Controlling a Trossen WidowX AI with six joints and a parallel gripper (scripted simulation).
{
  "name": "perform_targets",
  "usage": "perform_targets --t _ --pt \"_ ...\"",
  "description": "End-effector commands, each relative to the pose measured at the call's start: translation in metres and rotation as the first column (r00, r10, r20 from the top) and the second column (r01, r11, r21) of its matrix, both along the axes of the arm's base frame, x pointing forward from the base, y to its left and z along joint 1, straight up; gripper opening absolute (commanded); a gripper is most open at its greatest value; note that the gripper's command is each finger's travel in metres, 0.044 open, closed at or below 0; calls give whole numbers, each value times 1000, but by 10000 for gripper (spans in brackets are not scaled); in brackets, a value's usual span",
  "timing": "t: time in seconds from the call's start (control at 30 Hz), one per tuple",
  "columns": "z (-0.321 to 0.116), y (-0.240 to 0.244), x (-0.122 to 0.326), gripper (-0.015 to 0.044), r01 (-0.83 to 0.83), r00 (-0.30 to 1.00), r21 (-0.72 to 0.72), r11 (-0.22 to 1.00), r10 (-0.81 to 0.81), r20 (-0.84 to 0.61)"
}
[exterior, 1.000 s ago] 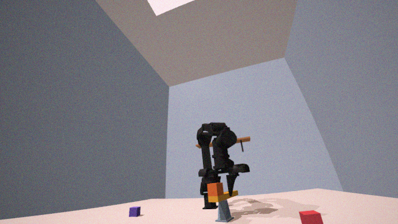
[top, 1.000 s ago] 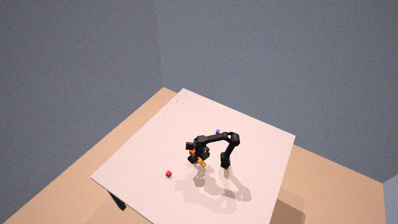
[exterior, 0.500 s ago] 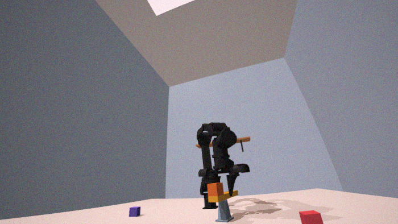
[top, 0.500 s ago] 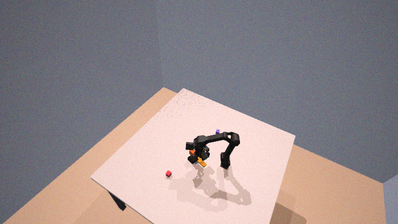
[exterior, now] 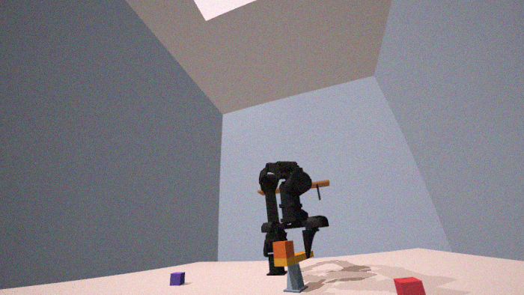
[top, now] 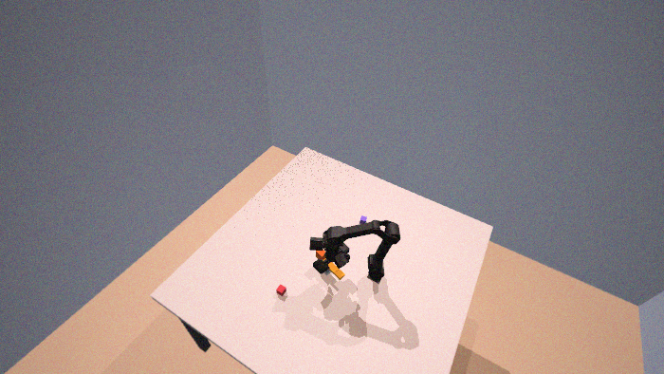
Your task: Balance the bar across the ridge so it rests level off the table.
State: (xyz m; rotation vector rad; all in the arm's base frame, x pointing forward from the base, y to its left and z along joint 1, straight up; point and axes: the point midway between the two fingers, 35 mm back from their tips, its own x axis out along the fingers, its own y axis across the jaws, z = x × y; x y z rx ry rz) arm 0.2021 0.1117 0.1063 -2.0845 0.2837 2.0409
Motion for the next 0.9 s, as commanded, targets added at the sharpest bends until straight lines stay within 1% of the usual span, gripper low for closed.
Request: perform_targets --t 0.0,0.07,0.2,0.43,0.5,0.87 --pt "0 0 0 395 0 1000 0 1000 0 0" --pt "0 0 0 440 0 1000 0 1000 0 0" --pt "7 1 1 440 0 1000 0 1000 0 0" --pt "84 0 1 440 0 1000 0 1000 0 0" --pt "98 -1 -2 440 0 1000 0 1000 0 0" --pt "100 -1 -2 440 0 1000 0 1000 0 0"
